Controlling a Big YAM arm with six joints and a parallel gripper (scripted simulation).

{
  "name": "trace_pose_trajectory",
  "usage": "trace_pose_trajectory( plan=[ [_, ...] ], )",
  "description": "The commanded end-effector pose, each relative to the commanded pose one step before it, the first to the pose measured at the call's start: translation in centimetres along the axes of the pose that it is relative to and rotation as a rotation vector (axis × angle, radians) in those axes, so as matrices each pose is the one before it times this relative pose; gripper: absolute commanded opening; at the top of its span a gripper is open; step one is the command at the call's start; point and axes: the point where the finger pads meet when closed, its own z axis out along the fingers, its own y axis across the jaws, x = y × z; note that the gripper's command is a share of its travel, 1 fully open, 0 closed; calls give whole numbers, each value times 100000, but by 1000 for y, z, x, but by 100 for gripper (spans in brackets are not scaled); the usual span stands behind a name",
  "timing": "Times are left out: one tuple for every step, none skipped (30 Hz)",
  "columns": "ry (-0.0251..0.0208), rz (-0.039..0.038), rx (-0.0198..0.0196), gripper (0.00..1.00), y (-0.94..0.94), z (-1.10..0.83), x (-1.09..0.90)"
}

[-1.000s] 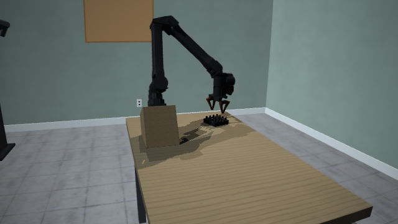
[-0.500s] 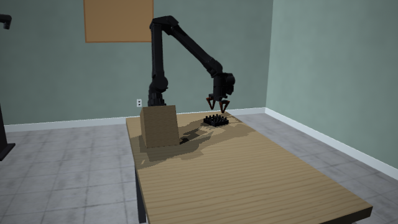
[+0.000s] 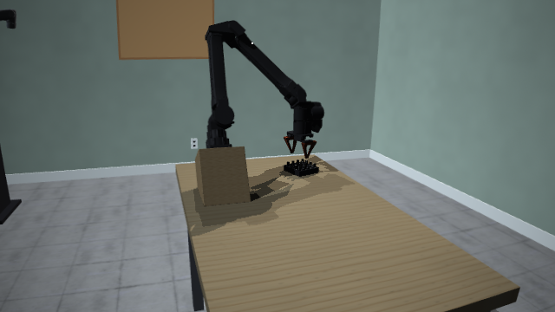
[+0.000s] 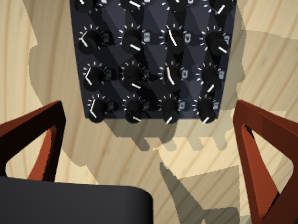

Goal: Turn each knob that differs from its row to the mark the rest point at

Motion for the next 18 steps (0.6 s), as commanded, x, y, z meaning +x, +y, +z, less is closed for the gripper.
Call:
trace_pose_trajectory(
  plan=[
    [-3150,-1954,602,100,-46,-718,-33],
    [-214,451,93,100,-168,-85,218],
    [125,642,21,100,-150,-85,304],
    [134,98,-29,100,4,-2,253],
    [-203,-118,40,100,-6,2,159],
    [32,-336,-39,100,101,52,181],
    [247,-226,-86,100,115,53,227],
    [86,-41,-28,100,31,13,200],
    [-166,185,57,100,-81,-39,157],
    [-157,343,68,100,-121,-61,160],
    [66,102,-11,100,-12,-9,171],
    [65,-14,-20,100,19,8,146],
    [188,-398,-83,100,144,71,123],
    [498,-99,-147,100,92,163,179],
    [0,0,0,100,0,0,0],
    [0,0,0,100,0,0,0],
    [1115,1078,-247,100,-90,297,333],
    [-844,-392,195,100,7,-216,-98]
  ],
)
